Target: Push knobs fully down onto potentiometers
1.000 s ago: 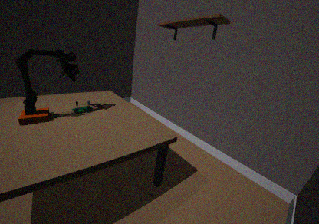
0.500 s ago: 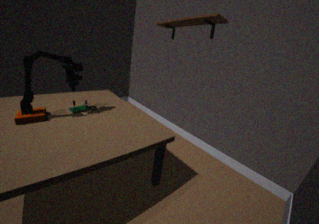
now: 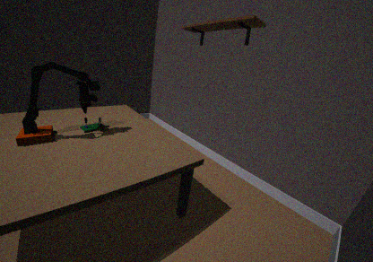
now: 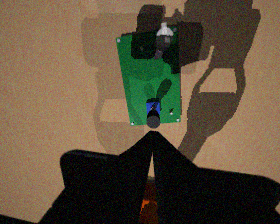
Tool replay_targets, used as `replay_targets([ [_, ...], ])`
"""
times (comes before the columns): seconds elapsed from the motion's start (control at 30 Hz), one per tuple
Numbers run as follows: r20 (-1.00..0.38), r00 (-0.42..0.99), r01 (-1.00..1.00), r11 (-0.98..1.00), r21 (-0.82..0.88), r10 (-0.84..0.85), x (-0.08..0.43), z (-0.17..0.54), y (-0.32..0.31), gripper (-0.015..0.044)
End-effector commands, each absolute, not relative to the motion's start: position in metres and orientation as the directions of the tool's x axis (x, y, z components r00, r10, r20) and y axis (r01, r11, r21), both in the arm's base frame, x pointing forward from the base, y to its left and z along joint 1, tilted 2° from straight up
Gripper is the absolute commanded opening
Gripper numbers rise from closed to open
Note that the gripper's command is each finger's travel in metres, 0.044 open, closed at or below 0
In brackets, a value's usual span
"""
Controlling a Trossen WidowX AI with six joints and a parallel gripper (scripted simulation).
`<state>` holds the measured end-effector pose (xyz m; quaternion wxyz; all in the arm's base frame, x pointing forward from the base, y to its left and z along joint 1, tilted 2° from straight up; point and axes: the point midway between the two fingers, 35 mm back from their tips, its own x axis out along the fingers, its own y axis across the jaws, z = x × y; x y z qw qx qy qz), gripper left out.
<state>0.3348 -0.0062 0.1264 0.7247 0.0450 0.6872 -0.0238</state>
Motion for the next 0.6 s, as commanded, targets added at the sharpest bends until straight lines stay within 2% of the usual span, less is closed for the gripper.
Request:
replay_targets([
  [0.0,-0.998,0.049,0.103,0.994,0.037,0.032,0.335,0.118,-0.006,0.0000],
  [0.57,-0.998,0.049,0.103,0.994,0.037,0.032,0.336,0.097,-0.005,0.0000],
])
